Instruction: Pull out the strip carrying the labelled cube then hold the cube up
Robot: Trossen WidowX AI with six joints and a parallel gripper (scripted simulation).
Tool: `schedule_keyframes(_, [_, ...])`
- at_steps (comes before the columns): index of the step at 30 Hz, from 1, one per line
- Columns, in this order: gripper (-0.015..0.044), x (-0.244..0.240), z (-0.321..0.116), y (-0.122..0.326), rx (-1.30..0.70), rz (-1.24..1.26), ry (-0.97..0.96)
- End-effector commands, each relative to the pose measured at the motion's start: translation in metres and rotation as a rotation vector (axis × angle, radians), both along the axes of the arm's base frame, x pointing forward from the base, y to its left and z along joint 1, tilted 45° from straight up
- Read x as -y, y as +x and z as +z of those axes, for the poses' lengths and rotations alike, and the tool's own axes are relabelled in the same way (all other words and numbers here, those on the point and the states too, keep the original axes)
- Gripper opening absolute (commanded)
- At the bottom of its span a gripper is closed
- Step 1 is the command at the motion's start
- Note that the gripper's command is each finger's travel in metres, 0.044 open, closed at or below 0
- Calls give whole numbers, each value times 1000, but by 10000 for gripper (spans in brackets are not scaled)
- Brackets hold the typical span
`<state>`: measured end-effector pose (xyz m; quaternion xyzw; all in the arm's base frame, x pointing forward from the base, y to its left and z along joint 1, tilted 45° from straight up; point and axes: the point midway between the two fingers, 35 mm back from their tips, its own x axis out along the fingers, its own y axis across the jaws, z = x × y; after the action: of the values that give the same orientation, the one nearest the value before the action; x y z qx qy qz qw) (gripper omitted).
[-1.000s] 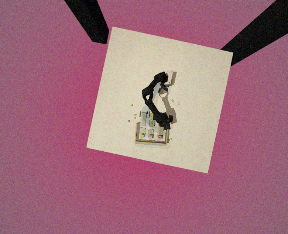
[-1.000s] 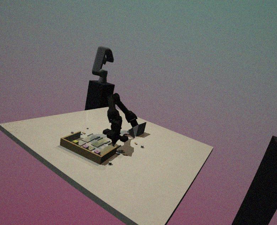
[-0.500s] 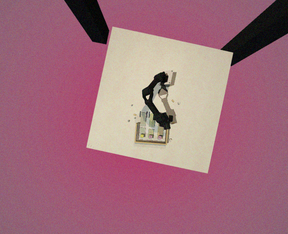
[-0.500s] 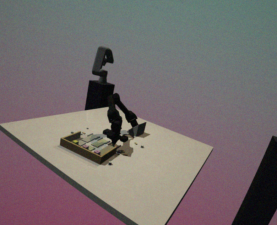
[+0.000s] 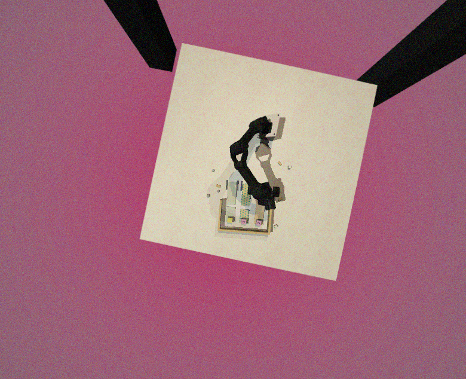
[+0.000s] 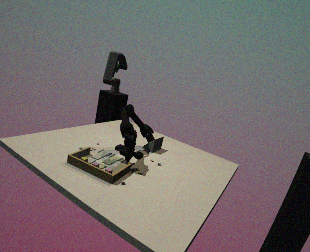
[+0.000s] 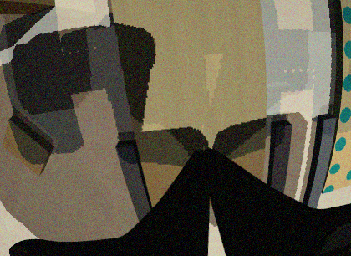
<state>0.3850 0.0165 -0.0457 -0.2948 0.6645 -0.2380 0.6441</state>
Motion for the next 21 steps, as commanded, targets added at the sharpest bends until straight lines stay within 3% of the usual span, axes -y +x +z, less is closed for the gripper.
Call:
schedule_keyframes(1, [0,1,-1,-1,-4,3,-4])
schedule_keyframes(21, [0,3,-3,0,-4,3,-4])
